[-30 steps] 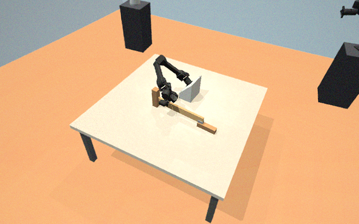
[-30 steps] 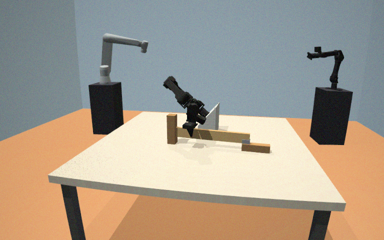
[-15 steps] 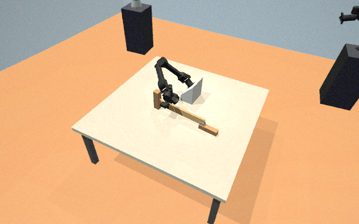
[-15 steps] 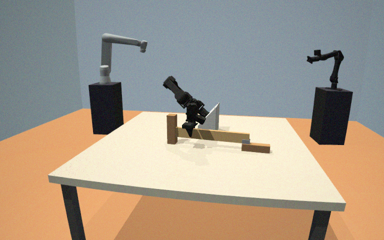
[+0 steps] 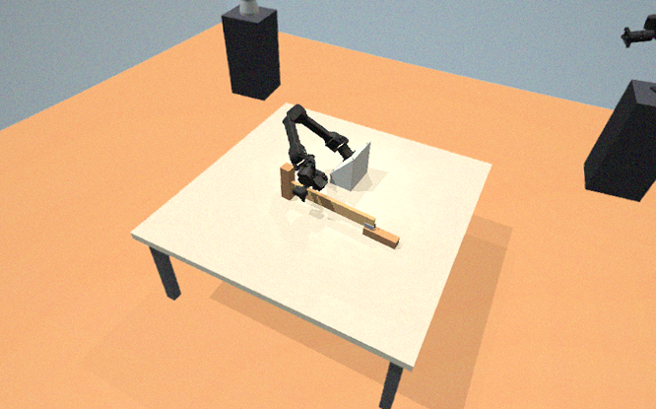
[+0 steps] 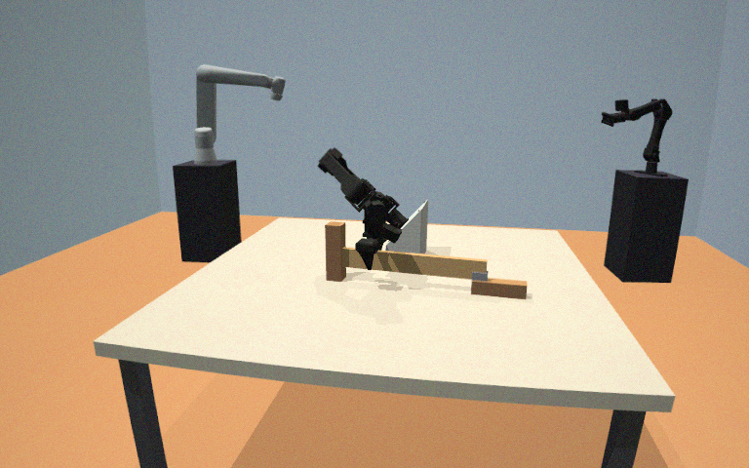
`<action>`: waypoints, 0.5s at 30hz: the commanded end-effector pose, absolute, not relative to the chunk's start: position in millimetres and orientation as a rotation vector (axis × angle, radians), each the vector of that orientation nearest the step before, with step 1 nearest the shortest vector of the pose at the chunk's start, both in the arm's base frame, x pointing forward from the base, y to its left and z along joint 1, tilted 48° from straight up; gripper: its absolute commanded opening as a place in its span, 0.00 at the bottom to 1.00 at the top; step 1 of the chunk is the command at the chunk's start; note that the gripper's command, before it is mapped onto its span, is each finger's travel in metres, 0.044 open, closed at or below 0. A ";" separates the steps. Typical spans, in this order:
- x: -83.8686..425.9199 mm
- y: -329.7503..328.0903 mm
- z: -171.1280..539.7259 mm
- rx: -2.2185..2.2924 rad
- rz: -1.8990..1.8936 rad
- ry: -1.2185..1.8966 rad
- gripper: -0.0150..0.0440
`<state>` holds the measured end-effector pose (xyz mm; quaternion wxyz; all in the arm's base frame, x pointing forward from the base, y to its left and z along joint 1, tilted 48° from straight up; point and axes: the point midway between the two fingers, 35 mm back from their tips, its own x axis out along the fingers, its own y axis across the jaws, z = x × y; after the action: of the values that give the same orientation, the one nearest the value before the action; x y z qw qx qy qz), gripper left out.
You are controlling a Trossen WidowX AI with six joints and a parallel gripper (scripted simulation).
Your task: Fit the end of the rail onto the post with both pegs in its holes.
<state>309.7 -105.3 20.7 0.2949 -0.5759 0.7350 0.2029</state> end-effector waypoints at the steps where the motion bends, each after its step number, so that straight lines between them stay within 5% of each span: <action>1: 316.1 -85.1 19.5 -1.534 0.542 1.949 1.00; 15: 320.6 -64.3 18.5 -1.536 0.544 1.948 1.00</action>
<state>319.5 -66.1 18.3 0.2929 -0.5788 0.7330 0.2049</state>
